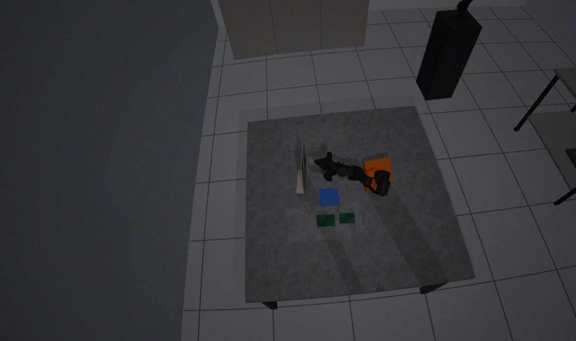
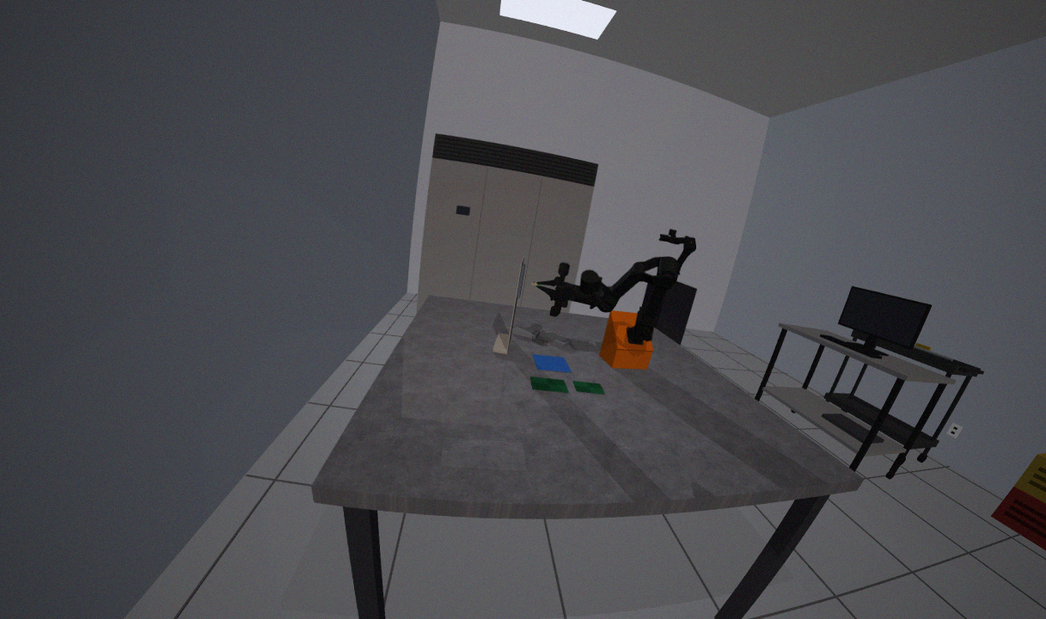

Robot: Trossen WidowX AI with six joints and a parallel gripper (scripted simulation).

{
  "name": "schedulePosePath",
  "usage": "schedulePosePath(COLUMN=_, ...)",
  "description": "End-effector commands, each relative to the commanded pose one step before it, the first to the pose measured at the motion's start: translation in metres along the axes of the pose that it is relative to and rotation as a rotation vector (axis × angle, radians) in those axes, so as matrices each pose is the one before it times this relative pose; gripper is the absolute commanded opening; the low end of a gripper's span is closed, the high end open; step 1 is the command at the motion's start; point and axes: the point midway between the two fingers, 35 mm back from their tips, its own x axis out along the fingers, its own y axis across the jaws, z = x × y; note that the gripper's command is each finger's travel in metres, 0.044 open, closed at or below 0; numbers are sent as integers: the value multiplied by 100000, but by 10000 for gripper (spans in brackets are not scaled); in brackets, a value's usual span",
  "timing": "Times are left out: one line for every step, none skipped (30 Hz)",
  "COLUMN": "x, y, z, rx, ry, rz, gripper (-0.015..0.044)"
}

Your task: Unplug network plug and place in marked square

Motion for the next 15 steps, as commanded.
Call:
schedulePosePath(x=-334, y=83, z=-75, rx=-339, ry=-339, rz=388, gripper=0)
schedulePosePath(x=-58, y=1, z=-21, rx=-1, ry=2, rz=2, gripper=0)
schedulePosePath(x=-59, y=1, z=-21, rx=-1, ry=2, rz=2, gripper=0)
schedulePosePath(x=-58, y=1, z=-21, rx=-1, ry=2, rz=2, gripper=0)
schedulePosePath(x=-59, y=1, z=-21, rx=-1, ry=2, rz=2, gripper=0)
schedulePosePath(x=-58, y=1, z=-21, rx=-1, ry=2, rz=2, gripper=0)
schedulePosePath(x=-58, y=1, z=-21, rx=-1, ry=2, rz=2, gripper=0)
schedulePosePath(x=-58, y=1, z=-21, rx=-1, ry=2, rz=2, gripper=0)
schedulePosePath(x=-58, y=1, z=-21, rx=-1, ry=2, rz=2, gripper=0)
schedulePosePath(x=-58, y=1, z=-21, rx=-1, ry=2, rz=2, gripper=0)
schedulePosePath(x=-58, y=1, z=-21, rx=-1, ry=2, rz=2, gripper=0)
schedulePosePath(x=-58, y=1, z=-21, rx=-1, ry=2, rz=2, gripper=0)
schedulePosePath(x=-59, y=1, z=-21, rx=-1, ry=2, rz=2, gripper=0)
schedulePosePath(x=-58, y=1, z=-21, rx=-1, ry=2, rz=2, gripper=0)
schedulePosePath(x=-59, y=1, z=-21, rx=-1, ry=2, rz=2, gripper=0)
